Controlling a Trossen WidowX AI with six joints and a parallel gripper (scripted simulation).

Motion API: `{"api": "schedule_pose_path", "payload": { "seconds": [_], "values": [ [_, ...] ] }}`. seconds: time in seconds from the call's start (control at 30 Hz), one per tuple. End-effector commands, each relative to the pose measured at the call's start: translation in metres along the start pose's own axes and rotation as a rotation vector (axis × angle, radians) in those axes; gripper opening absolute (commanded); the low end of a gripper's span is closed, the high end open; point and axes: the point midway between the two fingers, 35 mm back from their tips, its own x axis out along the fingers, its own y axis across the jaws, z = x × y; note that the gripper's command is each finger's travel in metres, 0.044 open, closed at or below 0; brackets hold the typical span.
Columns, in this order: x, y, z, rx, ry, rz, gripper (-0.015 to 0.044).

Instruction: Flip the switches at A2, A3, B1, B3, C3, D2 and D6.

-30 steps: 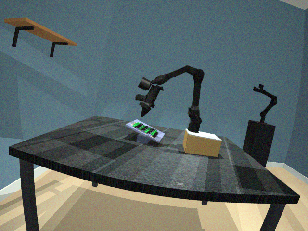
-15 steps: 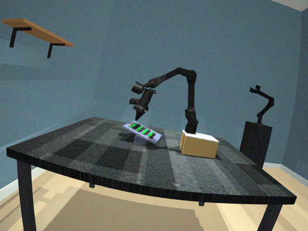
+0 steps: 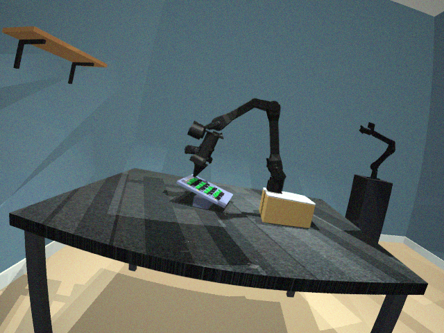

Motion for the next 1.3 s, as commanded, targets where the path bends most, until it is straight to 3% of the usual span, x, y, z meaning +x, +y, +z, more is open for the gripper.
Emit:
{"api": "schedule_pose_path", "payload": {
  "seconds": [0.0, 1.27],
  "values": [
    [0.008, 0.0004, -0.001, -0.004, 0.007, 0.002, 0.0],
    [0.0151, 0.0004, -0.0009, -0.004, 0.007, 0.002, 0.0]
  ]
}}
